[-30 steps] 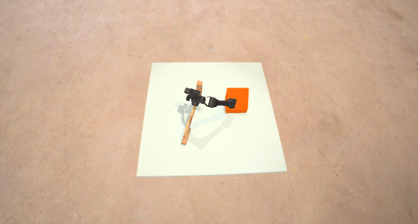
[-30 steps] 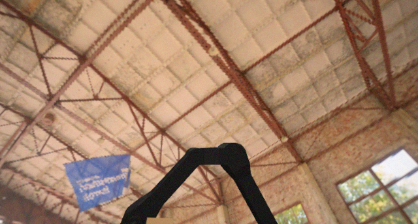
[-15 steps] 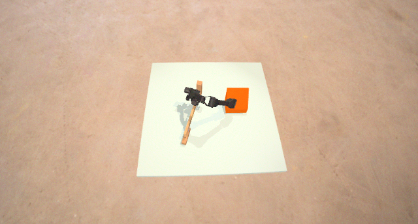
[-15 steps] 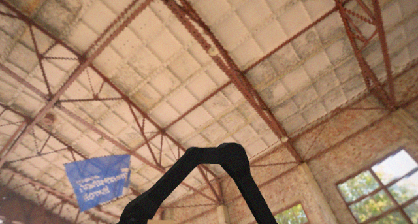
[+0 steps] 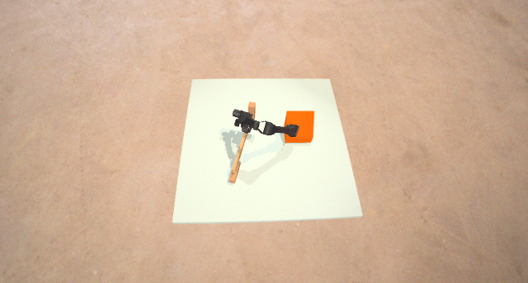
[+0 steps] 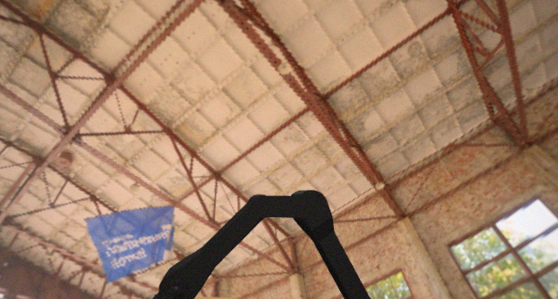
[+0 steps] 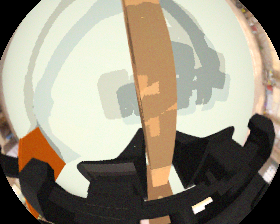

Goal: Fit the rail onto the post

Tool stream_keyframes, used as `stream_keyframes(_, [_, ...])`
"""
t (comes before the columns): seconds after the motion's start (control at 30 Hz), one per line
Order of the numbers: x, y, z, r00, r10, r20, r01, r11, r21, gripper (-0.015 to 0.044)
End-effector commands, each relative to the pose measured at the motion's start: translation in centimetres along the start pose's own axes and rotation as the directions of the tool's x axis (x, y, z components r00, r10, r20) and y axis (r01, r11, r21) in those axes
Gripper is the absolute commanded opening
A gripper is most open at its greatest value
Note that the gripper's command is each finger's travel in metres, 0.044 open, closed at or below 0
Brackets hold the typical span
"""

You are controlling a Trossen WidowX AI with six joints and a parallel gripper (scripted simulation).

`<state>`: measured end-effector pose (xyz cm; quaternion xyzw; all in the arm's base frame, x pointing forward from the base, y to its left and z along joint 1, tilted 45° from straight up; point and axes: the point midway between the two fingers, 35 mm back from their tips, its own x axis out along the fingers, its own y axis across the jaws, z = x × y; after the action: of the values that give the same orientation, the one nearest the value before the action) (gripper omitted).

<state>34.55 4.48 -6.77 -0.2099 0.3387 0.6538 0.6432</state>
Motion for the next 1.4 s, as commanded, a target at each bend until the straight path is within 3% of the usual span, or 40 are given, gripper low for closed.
stream_keyframes(0.0, [-0.9,-0.6,0.0,1.0,-0.022,0.006,0.022,1.0,-0.001,0.0])
stream_keyframes(1.37, [-2.4,-0.5,0.0,1.0,-0.022,0.006,0.022,1.0,-0.001,0.0])
